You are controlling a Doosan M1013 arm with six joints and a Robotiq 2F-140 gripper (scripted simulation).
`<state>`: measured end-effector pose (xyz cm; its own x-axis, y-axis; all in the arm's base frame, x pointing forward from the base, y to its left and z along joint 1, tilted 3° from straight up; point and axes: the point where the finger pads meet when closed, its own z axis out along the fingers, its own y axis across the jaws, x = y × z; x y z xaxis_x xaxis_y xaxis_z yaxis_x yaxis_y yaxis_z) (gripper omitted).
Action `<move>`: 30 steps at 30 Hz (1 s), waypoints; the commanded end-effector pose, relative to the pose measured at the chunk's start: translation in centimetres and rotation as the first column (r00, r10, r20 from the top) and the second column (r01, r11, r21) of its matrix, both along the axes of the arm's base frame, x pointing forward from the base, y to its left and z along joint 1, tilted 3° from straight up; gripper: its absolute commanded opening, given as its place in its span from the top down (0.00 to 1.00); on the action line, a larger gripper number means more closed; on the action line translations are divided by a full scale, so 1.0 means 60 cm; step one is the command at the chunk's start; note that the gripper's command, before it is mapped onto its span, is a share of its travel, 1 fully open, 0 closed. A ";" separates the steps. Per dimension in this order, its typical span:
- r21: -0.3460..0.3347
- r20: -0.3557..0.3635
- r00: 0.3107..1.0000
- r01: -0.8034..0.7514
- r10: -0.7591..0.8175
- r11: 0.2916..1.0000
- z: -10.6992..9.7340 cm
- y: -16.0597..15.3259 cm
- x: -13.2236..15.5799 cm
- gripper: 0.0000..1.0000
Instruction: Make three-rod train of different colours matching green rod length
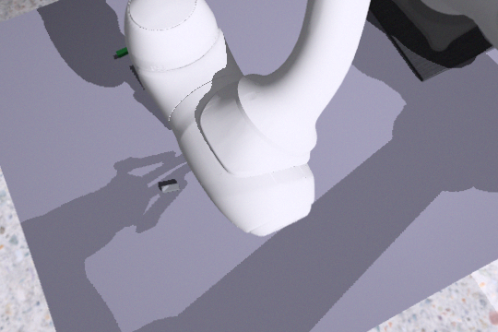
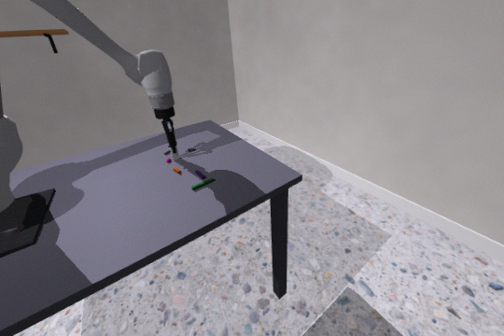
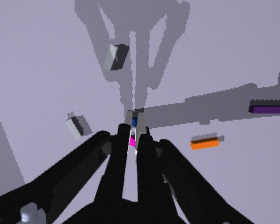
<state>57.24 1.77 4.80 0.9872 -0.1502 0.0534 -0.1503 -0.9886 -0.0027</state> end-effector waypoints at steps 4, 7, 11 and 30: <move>0.000 0.000 1.000 0.000 0.000 1.000 0.000 0.000 0.000 0.97; 0.000 0.000 1.000 0.000 0.000 1.000 0.000 0.000 0.000 0.97; 0.000 0.000 1.000 0.000 0.000 1.000 0.000 0.000 0.000 0.97; 0.000 0.000 1.000 0.000 0.000 1.000 0.104 0.001 -0.006 0.97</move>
<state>57.00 1.79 9.35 0.9872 -0.1502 0.0539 -0.1503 -0.9886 -0.0027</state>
